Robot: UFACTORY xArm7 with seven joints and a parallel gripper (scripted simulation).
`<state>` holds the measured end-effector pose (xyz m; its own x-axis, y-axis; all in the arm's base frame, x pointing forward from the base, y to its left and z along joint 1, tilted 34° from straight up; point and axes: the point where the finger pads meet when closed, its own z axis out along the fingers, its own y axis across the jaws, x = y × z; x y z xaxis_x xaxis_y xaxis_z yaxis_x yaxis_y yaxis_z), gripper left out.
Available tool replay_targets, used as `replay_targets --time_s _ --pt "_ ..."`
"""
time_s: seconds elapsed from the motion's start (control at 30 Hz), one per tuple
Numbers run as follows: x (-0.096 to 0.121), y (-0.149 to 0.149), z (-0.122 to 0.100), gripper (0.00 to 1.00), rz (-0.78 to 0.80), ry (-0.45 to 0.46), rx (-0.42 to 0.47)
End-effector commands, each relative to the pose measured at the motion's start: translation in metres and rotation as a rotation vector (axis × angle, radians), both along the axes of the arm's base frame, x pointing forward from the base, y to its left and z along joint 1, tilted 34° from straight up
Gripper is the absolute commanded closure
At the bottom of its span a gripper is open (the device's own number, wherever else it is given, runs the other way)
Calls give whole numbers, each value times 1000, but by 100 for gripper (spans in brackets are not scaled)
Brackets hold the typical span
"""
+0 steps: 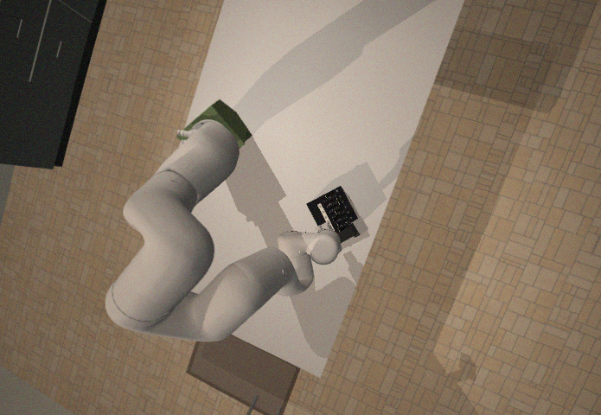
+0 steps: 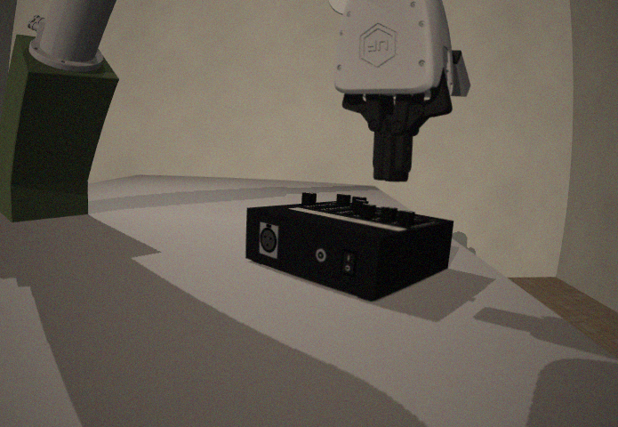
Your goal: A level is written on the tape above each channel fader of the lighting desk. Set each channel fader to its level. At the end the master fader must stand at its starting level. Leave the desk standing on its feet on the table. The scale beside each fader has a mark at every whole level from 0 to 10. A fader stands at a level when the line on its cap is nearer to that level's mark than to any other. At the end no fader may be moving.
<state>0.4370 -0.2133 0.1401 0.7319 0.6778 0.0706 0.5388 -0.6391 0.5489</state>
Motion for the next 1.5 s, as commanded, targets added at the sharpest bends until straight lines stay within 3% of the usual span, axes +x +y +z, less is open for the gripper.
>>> replay_targets --time_s 0.0,1.47 --pt "1 0 1 100 1 -3 -1" --pt "9 -7 -14 100 1 -2 -1"
